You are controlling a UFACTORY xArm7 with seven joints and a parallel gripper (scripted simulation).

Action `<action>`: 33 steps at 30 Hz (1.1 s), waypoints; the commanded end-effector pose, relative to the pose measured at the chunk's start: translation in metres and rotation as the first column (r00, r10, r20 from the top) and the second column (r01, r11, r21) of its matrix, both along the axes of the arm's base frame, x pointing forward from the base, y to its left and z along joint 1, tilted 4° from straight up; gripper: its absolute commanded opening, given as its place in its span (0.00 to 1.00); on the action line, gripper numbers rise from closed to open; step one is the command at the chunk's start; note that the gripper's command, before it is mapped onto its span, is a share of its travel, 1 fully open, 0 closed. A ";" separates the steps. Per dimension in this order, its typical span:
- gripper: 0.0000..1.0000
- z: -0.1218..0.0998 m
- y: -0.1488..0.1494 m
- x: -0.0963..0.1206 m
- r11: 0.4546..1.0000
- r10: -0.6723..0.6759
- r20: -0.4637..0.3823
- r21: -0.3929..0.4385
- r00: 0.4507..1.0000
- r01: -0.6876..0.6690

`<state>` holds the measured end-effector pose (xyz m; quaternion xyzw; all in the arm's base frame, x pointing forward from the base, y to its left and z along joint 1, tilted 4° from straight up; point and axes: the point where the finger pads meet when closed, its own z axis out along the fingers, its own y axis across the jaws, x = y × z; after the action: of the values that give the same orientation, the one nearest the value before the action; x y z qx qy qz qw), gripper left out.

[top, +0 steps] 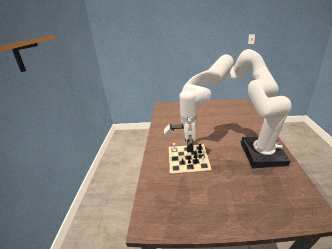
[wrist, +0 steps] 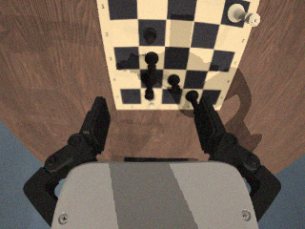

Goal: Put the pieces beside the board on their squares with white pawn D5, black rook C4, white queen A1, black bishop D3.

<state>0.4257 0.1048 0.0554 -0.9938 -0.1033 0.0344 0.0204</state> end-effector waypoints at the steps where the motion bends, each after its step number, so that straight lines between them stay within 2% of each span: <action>1: 1.00 0.002 0.000 0.001 1.000 0.000 0.004 0.001 1.000 0.000; 19: 1.00 0.010 0.000 0.002 1.000 0.000 0.004 0.001 1.000 0.000; 33: 1.00 0.063 -0.002 0.005 1.000 0.000 0.004 0.001 1.000 0.000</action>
<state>0.4298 0.1036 0.1059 -0.9938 -0.1035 0.0338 0.0205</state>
